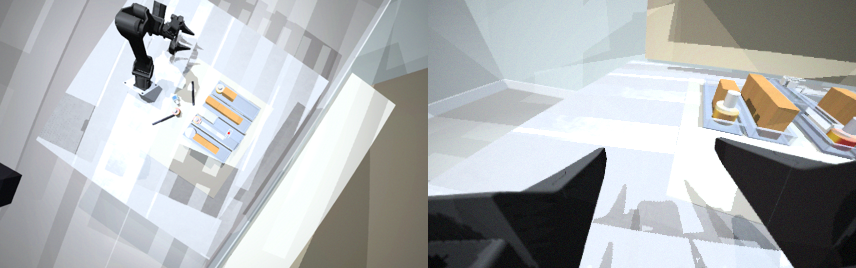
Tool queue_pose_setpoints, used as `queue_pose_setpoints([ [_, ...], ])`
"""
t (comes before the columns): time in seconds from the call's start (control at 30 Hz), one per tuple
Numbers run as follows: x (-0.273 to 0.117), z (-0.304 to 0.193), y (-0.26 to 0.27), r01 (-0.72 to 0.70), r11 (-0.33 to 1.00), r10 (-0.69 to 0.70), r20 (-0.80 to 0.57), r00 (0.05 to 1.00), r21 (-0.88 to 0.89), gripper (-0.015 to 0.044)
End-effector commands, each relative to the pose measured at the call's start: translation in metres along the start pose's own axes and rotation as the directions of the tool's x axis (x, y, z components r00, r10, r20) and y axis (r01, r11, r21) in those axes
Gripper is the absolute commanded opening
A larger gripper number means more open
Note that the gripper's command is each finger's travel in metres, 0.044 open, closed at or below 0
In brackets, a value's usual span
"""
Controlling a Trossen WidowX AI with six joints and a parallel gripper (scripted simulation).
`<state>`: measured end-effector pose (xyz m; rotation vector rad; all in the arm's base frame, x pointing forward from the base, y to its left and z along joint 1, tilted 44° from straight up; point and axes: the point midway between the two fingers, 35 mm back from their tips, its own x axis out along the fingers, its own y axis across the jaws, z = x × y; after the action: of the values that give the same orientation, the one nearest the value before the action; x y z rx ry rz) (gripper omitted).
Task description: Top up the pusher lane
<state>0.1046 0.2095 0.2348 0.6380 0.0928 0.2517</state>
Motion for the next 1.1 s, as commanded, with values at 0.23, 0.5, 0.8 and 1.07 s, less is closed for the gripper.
queue_pose_setpoints([
  [0.23,0.042,-0.011,-0.016,0.086,0.988,-0.092,-0.042,0.995,-0.126,0.044],
  [0.5,0.097,-0.011,-0.046,0.221,0.961,-0.242,-0.123,0.962,-0.168,0.044],
  [0.8,0.154,0.009,-0.101,0.406,0.906,-0.423,-0.214,0.88,-0.122,0.044],
  [1.07,0.187,0.061,-0.163,0.561,0.828,-0.549,-0.229,0.804,-0.017,0.044],
])
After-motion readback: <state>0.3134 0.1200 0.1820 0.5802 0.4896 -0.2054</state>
